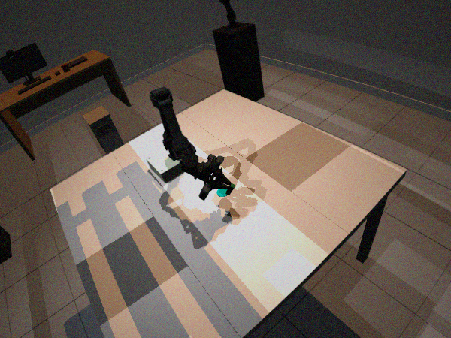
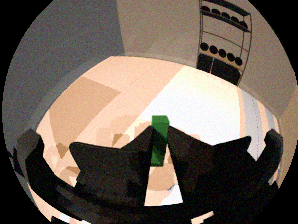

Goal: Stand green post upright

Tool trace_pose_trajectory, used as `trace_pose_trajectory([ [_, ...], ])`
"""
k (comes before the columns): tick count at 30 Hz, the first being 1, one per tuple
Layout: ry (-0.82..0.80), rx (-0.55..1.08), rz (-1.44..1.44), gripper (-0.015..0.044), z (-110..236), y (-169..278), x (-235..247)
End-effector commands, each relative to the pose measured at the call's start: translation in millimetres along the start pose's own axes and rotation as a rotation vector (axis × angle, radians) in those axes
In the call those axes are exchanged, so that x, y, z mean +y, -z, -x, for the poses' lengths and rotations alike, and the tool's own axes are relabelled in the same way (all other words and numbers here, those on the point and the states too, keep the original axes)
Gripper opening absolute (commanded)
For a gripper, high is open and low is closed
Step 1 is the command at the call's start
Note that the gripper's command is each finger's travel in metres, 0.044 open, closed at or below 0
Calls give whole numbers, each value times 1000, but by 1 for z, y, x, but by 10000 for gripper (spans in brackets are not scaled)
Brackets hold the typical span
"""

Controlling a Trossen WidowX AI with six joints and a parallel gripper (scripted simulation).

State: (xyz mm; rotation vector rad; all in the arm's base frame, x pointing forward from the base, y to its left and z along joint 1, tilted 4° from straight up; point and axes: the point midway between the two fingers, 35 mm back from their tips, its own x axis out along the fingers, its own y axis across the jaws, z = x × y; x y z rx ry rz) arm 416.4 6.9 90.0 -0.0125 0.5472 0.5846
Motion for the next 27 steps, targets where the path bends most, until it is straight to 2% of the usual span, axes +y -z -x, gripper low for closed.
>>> trace_pose_trajectory([
  [1, -7, -22, -10, 23, 2, 2, 0],
  [27, -41, -160, 5, 23, 16, 3, 3],
])
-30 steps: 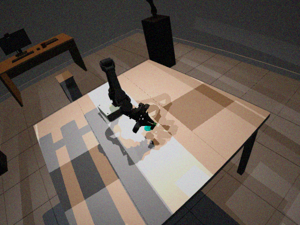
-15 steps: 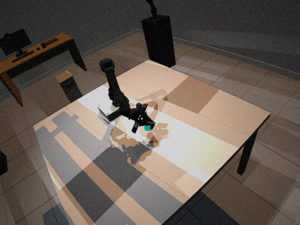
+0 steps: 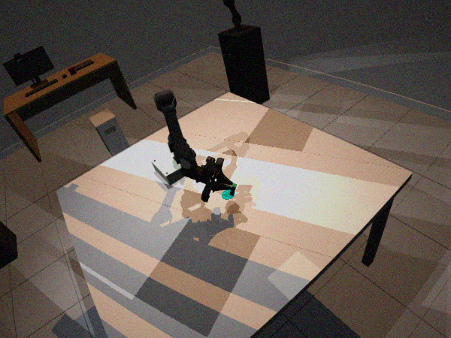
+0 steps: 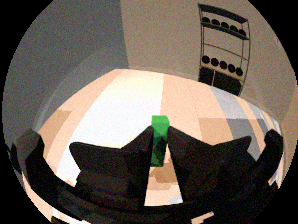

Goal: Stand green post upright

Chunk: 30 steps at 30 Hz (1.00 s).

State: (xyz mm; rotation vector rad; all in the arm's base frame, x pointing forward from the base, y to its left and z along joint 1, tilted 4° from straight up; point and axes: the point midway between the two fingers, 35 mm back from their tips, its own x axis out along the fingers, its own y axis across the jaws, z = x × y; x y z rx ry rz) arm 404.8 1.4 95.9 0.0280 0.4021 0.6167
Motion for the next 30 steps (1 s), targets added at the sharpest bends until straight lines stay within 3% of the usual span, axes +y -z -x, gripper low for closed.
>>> trace_pose_trajectory([
  [1, -8, -19, -7, 23, 3, 1, 1],
  [30, -58, -150, 30, 23, 25, 3, 14],
])
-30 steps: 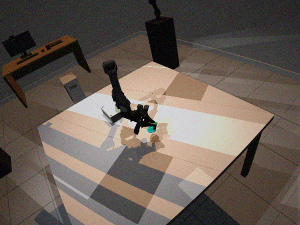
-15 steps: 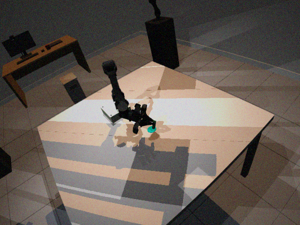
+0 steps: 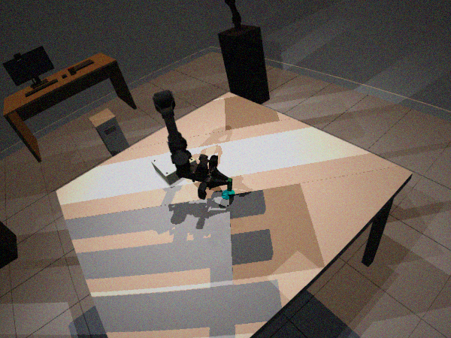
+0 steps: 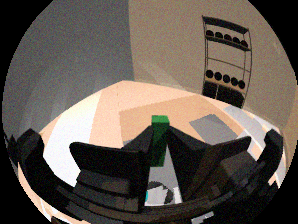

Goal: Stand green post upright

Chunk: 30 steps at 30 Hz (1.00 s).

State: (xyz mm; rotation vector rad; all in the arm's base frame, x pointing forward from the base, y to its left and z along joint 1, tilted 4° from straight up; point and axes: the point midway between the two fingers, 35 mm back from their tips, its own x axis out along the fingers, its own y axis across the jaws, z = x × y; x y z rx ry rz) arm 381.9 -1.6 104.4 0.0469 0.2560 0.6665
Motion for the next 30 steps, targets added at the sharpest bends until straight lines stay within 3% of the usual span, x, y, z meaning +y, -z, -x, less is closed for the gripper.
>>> trace_pose_trajectory([
  [1, -9, -15, -4, 23, 4, 1, 3],
  [30, -70, -118, 52, 23, 29, 0, 25],
])
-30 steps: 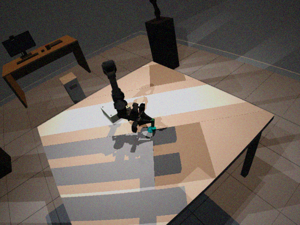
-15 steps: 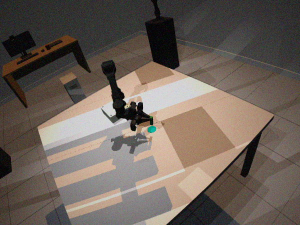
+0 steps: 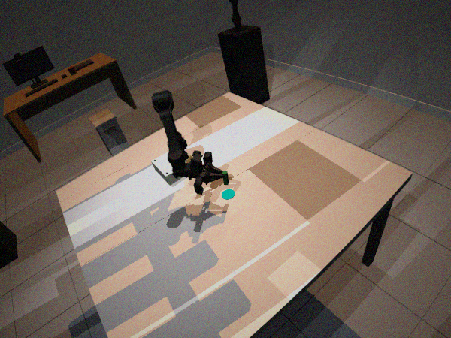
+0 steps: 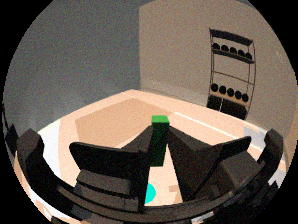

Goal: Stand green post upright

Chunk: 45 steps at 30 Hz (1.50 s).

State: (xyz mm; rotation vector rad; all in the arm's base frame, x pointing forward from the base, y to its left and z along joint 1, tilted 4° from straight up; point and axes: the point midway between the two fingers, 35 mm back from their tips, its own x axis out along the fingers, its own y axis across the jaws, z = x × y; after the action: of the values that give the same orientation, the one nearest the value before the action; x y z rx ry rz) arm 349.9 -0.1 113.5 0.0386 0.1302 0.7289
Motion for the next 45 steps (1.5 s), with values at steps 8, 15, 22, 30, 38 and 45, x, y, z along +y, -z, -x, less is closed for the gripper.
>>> trace_pose_trajectory([
  [8, -26, -31, 14, 23, 10, 0, 11],
  [15, -43, -49, 31, 23, 16, -1, 19],
  [22, -59, -65, 48, 23, 22, -2, 26],
  [30, -70, -75, 59, 23, 26, -2, 32],
  [38, -70, -75, 59, 23, 26, -2, 32],
  [45, -70, -74, 60, 23, 25, 0, 31],
])
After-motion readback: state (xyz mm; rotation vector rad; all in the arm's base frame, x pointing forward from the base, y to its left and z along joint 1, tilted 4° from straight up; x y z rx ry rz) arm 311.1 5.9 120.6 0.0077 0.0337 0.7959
